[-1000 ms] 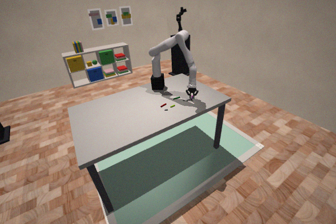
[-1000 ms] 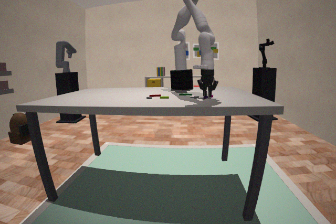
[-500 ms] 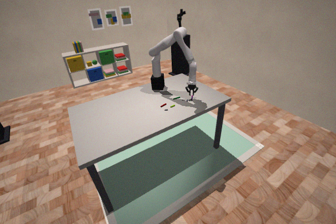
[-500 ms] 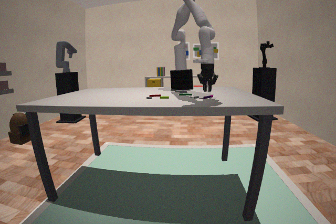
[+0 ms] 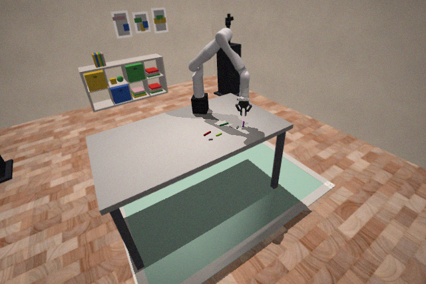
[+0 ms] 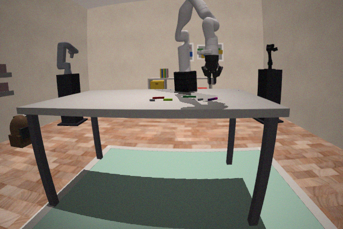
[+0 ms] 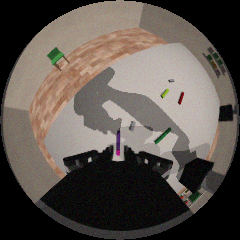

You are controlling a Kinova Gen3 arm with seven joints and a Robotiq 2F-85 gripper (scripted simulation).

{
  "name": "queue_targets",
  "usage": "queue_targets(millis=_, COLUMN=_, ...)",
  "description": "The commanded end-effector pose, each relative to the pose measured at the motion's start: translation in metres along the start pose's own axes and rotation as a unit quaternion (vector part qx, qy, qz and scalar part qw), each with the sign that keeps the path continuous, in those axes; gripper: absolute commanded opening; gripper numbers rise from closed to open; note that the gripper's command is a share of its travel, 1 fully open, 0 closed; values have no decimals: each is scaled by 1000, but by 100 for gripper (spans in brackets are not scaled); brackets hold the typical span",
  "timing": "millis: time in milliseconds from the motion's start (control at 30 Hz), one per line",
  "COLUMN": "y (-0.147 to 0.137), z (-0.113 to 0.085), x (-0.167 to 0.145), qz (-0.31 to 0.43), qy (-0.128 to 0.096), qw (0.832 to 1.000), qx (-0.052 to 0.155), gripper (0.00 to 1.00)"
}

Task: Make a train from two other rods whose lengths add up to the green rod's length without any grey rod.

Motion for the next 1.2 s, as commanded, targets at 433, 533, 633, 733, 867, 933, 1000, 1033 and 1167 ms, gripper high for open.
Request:
queue_targets(millis=433, y=-2, z=-5, x=3, qz=2, qy=2, qw=1000, qx=5, gripper=100)
queue_targets(millis=533, y=-2, z=-5, x=3, qz=2, qy=2, qw=1000, qx=5, gripper=100)
queue_targets(millis=633, y=-2, z=-5, x=3, qz=2, qy=2, qw=1000, qx=5, gripper=100)
queue_targets(millis=733, y=-2, z=-5, x=3, qz=2, qy=2, qw=1000, qx=5, gripper=100)
queue_targets(millis=867, y=-2, z=-7, x=3, qz=2, qy=2, qw=1000, qx=5, gripper=100)
queue_targets(millis=933, y=-2, z=-11, x=3, qz=2, qy=2, qw=1000, qx=5, gripper=100)
queue_targets(millis=1000, y=-2, z=-17, x=3, qz=2, qy=2, qw=1000, qx=5, gripper=100)
queue_targets(millis=1033, y=-2, z=-21, x=3, qz=2, qy=2, qw=1000, qx=5, gripper=100)
queue_targets(millis=1167, y=-2, z=-35, x=3, qz=2, qy=2, qw=1000, qx=5, gripper=100)
Point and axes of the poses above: the point where the finger pads meet when closed, its own z axis out along the fingers, its own y axis across the jaws, x = y × z, the point moved 3 cm from there along -z, back along the fingers, and after that the axes turned 4 degrees about z, right-handed, at the moved point
